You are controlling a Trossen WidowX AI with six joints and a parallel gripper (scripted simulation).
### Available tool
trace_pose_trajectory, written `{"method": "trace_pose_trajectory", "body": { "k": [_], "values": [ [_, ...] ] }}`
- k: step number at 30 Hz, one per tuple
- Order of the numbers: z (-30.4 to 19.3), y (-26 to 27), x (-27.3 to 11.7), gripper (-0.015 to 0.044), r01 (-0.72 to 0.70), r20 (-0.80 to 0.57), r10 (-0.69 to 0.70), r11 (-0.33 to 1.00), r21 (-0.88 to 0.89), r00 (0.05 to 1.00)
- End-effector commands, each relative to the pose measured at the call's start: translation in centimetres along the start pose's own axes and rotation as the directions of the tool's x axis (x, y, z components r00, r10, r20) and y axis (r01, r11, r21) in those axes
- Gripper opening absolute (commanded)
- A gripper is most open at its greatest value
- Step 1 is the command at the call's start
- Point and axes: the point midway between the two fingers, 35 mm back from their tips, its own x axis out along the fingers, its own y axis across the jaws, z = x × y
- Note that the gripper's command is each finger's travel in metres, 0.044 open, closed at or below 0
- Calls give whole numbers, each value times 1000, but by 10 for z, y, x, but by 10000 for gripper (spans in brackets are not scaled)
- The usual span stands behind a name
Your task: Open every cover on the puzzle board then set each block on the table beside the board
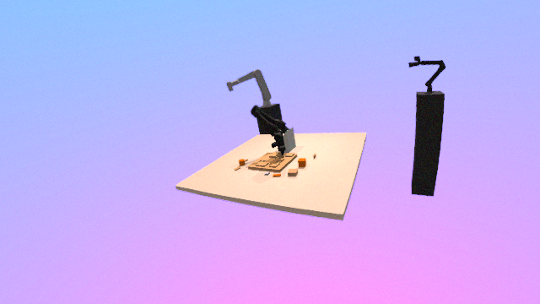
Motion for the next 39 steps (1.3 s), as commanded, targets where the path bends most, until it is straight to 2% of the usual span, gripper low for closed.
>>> {"method": "trace_pose_trajectory", "body": {
  "k": [1,6,12,31,39],
  "values": [
    [0,0,-3,0,2,-1,-2,1000,18,1000],
    [0,0,-10,0,2,-2,-1,996,84,1000],
    [0,4,-27,144,-1,-4,2,998,59,1000],
    [0,2,-128,144,-1,-8,2,993,114,1000],
    [0,1,-130,144,-1,-8,2,996,85,1000]
  ]
}}
